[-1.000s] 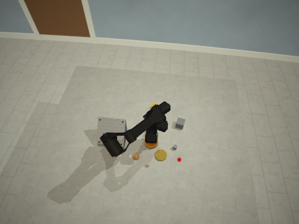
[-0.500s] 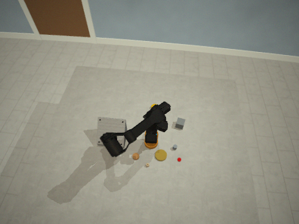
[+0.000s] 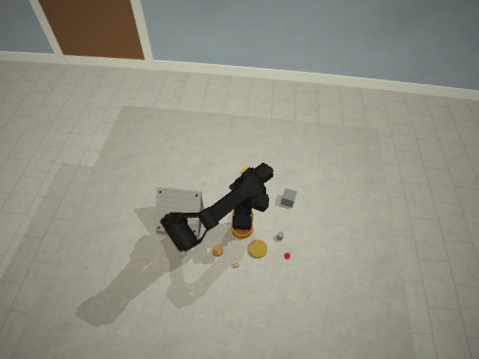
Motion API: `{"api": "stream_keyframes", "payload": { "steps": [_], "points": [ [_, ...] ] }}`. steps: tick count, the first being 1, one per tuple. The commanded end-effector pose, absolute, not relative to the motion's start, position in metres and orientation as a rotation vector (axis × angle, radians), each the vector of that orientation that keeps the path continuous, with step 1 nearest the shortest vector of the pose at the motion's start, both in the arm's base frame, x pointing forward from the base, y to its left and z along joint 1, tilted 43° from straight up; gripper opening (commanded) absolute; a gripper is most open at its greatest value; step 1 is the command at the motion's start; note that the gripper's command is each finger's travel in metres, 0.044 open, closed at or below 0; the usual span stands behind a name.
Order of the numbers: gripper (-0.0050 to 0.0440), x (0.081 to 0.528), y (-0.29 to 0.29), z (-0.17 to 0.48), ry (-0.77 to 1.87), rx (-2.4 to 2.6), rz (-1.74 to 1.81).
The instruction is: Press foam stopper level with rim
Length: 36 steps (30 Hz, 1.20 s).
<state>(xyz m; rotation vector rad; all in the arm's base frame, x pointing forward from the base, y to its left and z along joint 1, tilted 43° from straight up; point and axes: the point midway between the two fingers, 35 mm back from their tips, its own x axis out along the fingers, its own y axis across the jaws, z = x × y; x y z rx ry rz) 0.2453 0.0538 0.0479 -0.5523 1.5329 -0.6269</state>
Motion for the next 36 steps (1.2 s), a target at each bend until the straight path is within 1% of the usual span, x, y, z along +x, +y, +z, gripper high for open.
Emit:
{"api": "stream_keyframes", "payload": {
  "steps": [1, 36],
  "points": [
    [0.0000, 0.2437, 0.0507, 0.0459, 1.541, -0.555, -0.630],
    [0.0000, 0.2422, 0.0484, 0.0443, 1.542, -0.555, -0.631]
  ]
}}
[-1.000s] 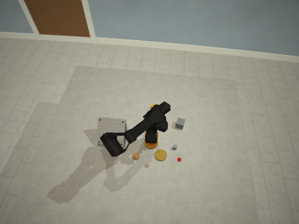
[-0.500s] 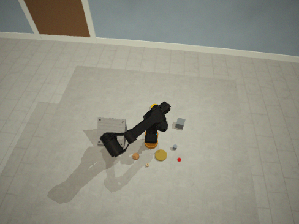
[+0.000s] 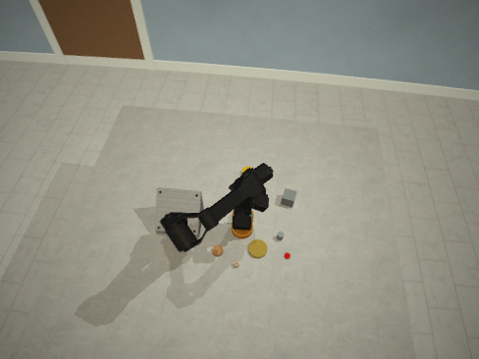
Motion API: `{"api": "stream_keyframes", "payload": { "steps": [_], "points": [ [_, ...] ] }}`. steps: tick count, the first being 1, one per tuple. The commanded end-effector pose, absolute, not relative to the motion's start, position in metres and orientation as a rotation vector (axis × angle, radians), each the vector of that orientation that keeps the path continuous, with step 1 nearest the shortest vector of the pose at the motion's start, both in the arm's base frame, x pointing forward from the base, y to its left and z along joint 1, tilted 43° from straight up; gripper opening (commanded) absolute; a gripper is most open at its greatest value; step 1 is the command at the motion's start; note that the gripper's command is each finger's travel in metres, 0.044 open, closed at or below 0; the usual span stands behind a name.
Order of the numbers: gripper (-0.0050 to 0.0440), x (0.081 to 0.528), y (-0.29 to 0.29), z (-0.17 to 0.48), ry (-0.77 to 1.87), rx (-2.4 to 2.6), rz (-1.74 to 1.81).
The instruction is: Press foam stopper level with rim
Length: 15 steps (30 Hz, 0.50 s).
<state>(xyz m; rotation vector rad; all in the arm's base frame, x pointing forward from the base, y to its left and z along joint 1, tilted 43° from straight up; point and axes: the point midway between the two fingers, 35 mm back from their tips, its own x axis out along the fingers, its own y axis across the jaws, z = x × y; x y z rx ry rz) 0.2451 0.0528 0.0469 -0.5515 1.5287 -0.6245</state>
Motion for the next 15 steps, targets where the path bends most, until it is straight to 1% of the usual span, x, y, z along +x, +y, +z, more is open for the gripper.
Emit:
{"api": "stream_keyframes", "payload": {
  "steps": [1, 15],
  "points": [
    [0.0000, 0.2421, 0.0484, 0.0443, 1.542, -0.555, -0.631],
    [0.0000, 0.2416, 0.0475, 0.0436, 1.542, -0.555, -0.631]
  ]
}}
